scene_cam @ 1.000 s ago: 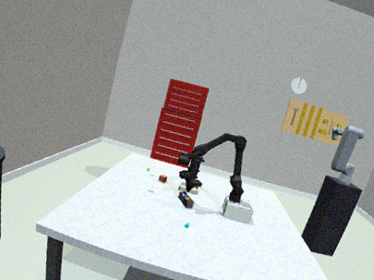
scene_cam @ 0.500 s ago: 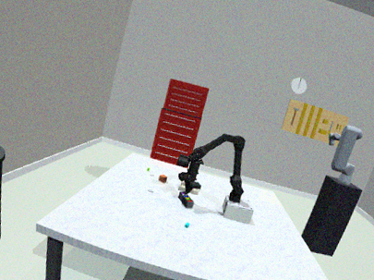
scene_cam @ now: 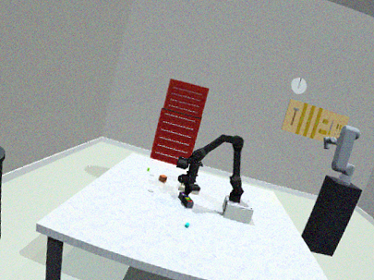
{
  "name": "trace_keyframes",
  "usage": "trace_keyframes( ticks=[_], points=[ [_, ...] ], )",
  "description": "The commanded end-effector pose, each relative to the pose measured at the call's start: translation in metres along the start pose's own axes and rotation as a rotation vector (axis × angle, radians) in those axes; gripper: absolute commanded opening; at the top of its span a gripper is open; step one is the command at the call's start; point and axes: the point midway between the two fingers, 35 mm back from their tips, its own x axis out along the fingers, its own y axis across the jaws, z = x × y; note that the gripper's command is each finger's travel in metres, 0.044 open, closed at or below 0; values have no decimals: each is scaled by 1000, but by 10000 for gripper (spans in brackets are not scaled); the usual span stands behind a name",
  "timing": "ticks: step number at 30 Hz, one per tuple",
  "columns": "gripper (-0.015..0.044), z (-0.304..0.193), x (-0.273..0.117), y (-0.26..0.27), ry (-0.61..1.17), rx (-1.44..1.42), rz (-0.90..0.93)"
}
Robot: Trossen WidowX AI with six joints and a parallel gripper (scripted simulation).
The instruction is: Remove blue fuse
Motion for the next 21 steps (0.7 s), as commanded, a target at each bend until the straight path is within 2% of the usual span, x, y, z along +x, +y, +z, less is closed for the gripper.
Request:
trace_keyframes(
  ticks=[1,21],
  points=[
    [72,-1,4,-1,8,-6,-3],
    [72,-2,12,-1,8,-6,-3]
  ],
)
